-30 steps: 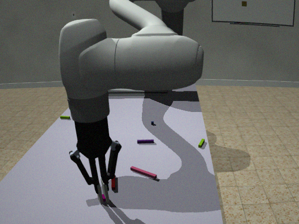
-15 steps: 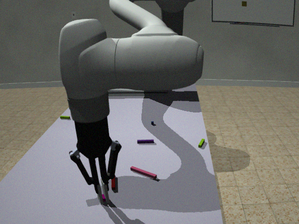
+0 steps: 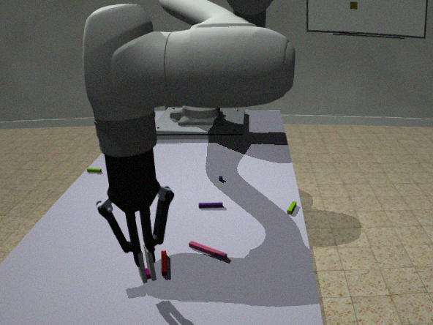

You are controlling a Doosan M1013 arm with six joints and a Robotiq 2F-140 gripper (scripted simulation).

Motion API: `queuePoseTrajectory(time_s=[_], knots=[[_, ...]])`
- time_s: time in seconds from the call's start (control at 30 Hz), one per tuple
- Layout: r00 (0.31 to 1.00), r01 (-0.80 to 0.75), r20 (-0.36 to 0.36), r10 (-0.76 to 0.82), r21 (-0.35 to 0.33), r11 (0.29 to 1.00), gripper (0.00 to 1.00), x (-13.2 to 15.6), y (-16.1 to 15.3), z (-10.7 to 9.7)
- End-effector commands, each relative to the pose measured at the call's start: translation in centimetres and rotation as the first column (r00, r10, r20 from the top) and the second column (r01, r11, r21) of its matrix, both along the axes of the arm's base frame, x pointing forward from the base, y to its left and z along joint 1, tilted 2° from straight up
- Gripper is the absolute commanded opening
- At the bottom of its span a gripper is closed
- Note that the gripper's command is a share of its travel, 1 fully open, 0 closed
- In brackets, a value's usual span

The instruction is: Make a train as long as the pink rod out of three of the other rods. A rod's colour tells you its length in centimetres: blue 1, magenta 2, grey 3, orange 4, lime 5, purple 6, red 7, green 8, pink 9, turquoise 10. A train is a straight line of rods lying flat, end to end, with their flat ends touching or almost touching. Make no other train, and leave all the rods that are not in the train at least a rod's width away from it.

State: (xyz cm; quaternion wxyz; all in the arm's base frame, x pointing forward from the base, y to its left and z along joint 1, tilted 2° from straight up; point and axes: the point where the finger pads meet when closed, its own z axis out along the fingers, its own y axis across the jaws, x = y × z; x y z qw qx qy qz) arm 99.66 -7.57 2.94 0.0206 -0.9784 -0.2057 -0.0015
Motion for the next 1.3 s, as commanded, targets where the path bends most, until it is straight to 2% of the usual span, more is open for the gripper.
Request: queuePoseTrajectory(time_s=[0.0, 0.13, 0.27, 0.77, 0.97, 1.03, 1.07, 1.27], knots=[[1.000, 0.000, 0.000, 0.000, 0.000, 1.000, 0.12, 0.0, -0.1, 1.8], [1.000, 0.000, 0.000, 0.000, 0.000, 1.000, 0.12, 0.0, -0.2, 4.7], [1.000, 0.000, 0.000, 0.000, 0.000, 1.000, 0.12, 0.0, -0.3, 6.3], [1.000, 0.007, 0.000, -0.007, 0.000, 1.000, 0.12, -0.5, 0.0, 6.8], [0.997, 0.080, -0.003, -0.080, 0.000, 0.997, 0.12, -6.7, 3.4, 8.4], [0.997, 0.080, -0.003, -0.080, 0.000, 0.997, 0.12, -6.7, 3.4, 8.4], [0.994, 0.106, -0.004, -0.106, 0.000, 0.994, 0.12, -9.1, 4.5, 8.9], [0.986, 0.167, -0.007, -0.167, 0.000, 0.986, 0.12, -15.3, 6.9, 9.5]])
